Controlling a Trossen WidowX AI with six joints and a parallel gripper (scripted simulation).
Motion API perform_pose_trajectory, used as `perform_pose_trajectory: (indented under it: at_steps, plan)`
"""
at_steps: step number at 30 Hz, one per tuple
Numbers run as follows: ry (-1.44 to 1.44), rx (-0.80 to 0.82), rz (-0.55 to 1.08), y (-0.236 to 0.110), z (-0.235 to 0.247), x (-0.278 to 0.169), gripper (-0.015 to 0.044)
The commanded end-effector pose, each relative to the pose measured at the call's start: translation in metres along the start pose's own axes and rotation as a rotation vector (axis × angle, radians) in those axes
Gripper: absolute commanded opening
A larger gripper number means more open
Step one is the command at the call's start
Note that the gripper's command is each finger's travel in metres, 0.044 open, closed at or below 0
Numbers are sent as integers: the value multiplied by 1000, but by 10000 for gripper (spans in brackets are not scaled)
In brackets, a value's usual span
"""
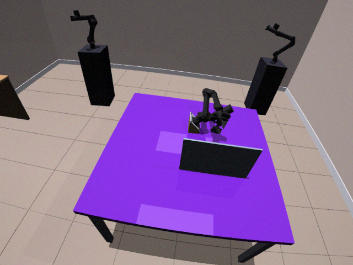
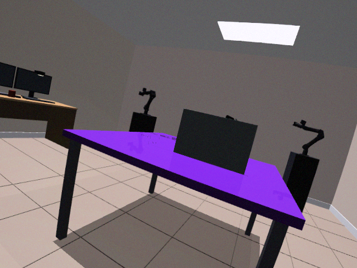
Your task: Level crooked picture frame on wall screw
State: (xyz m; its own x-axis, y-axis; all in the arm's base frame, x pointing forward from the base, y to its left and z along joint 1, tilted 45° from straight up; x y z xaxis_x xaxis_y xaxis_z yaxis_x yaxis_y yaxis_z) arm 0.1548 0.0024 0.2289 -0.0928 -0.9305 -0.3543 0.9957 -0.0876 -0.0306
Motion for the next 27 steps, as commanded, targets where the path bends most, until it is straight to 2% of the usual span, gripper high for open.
perform_pose_trajectory:
  at_steps: [1, 4, 27]
  plan:
    - [-5, 3, -6, -25, 4, 5, 260]
    - [-7, 3, -7, -36, 4, 7, 260]
    - [8, 9, -15, -36, 3, 7, 260]
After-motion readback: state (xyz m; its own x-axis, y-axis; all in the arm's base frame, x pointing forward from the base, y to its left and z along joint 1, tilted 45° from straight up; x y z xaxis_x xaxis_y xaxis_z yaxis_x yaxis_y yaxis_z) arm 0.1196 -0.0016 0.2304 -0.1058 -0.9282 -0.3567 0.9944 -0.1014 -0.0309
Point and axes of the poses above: the point midway between the two fingers, 35 mm back from their tips, its own y axis out along the fingers, its own z axis across the jaws, x = y × z, the point moved 7 cm from there along -y, back along the fingers, and after that the axes turned 9 degrees about -y, right-handed, at the moved point
